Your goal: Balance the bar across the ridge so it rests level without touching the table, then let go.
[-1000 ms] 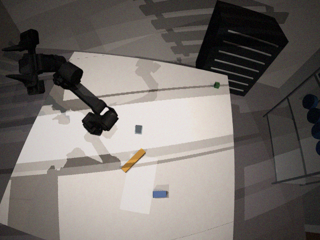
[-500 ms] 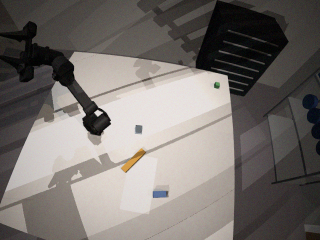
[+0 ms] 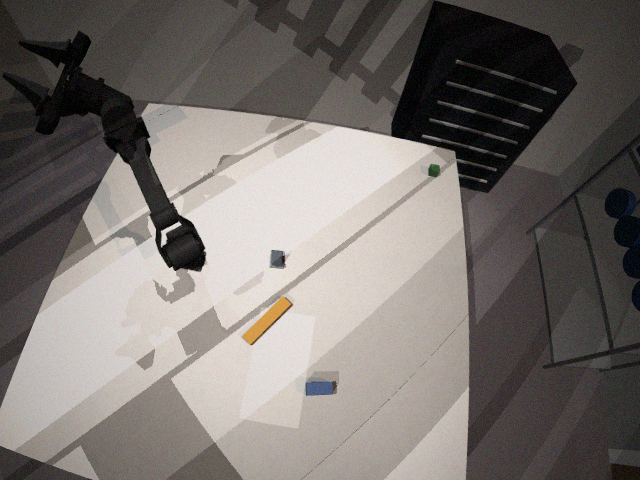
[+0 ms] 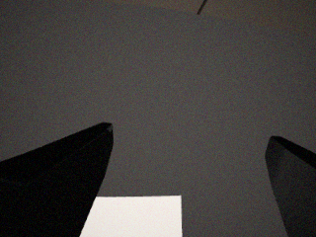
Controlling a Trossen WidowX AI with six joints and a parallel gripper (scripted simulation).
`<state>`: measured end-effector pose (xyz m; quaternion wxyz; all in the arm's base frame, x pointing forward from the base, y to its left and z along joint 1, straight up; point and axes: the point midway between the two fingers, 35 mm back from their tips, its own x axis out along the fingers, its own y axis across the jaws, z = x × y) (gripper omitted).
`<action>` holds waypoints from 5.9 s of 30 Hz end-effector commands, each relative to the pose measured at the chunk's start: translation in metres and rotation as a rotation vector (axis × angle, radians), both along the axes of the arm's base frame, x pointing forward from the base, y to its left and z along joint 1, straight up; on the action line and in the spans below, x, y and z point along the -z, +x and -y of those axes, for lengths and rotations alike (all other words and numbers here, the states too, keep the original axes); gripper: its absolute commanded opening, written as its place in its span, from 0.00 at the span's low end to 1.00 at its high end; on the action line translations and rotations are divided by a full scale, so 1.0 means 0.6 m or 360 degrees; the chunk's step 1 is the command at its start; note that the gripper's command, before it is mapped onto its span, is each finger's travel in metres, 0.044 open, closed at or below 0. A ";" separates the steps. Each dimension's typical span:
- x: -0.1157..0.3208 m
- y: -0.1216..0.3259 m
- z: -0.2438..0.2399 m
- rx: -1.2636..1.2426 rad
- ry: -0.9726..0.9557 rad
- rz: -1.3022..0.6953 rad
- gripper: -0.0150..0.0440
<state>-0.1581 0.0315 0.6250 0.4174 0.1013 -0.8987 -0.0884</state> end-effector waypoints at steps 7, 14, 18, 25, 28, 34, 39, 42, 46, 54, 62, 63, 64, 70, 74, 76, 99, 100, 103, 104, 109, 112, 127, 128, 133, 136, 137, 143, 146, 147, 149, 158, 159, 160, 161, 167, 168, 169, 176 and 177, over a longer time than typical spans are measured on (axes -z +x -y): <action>0.012 -0.017 -0.092 0.0198 -0.0251 0.0095 0.79; 0.025 -0.015 -0.159 0.0343 -0.0437 0.0143 0.79; 0.034 -0.009 -0.197 0.0428 -0.0547 0.0159 0.79; 0.052 0.012 -0.264 0.0579 -0.0742 0.0164 0.79; 0.061 0.024 -0.292 0.0643 -0.0828 0.0163 0.79; 0.082 0.054 -0.345 0.0767 -0.1005 0.0153 0.79; 0.101 0.084 -0.387 0.0871 -0.1154 0.0130 0.79; 0.113 0.106 -0.410 0.0935 -0.1243 0.0110 0.79; 0.130 0.136 -0.439 0.1018 -0.1362 0.0077 0.79; 0.164 0.203 -0.480 0.1137 -0.1605 -0.0036 0.79; 0.199 0.281 -0.513 0.1301 -0.1811 -0.0163 0.79; 0.203 0.291 -0.516 0.1321 -0.1836 -0.0181 0.79; 0.207 0.301 -0.518 0.1341 -0.1860 -0.0200 0.79; 0.237 0.364 -0.531 0.1454 -0.2020 -0.0317 0.79; 0.259 0.406 -0.536 0.1525 -0.2131 -0.0404 0.79; 0.270 0.428 -0.536 0.1559 -0.2185 -0.0451 0.79; 0.397 0.662 -0.466 0.1907 -0.2713 -0.1100 0.79; 0.403 0.671 -0.461 0.1917 -0.2734 -0.1134 0.79; 0.421 0.697 -0.443 0.1946 -0.2797 -0.1239 0.79; 0.427 0.706 -0.437 0.1955 -0.2817 -0.1274 0.79; 0.457 0.747 -0.402 0.1998 -0.2916 -0.1461 0.79; 0.475 0.770 -0.379 0.2020 -0.2972 -0.1580 0.79; 0.568 0.858 -0.243 0.2070 -0.3221 -0.2224 0.79; 0.574 0.862 -0.233 0.2069 -0.3235 -0.2271 0.79; 0.604 0.879 -0.182 0.2056 -0.3297 -0.2507 0.79; 0.621 0.885 -0.151 0.2040 -0.3328 -0.2652 0.79; 0.627 0.887 -0.140 0.2034 -0.3338 -0.2701 0.79; 0.660 0.892 -0.077 0.1980 -0.3384 -0.3002 0.79; 0.676 0.892 -0.045 0.1943 -0.3401 -0.3156 0.79; 0.682 0.891 -0.035 0.1929 -0.3405 -0.3208 0.79; 0.692 0.889 -0.014 0.1898 -0.3411 -0.3312 0.79; 0.735 0.868 0.077 0.1719 -0.3412 -0.3786 0.79; 0.740 0.864 0.087 0.1695 -0.3409 -0.3839 0.79; 0.744 0.861 0.096 0.1670 -0.3405 -0.3892 0.79; 0.749 0.857 0.105 0.1643 -0.3400 -0.3945 0.79; 0.773 0.830 0.159 0.1465 -0.3359 -0.4261 0.79; 0.777 0.824 0.168 0.1432 -0.3350 -0.4313 0.79; 0.781 0.819 0.176 0.1398 -0.3340 -0.4365 0.79; 0.805 0.777 0.231 0.1129 -0.3250 -0.4720 0.79; 0.808 0.771 0.238 0.1087 -0.3234 -0.4770 0.79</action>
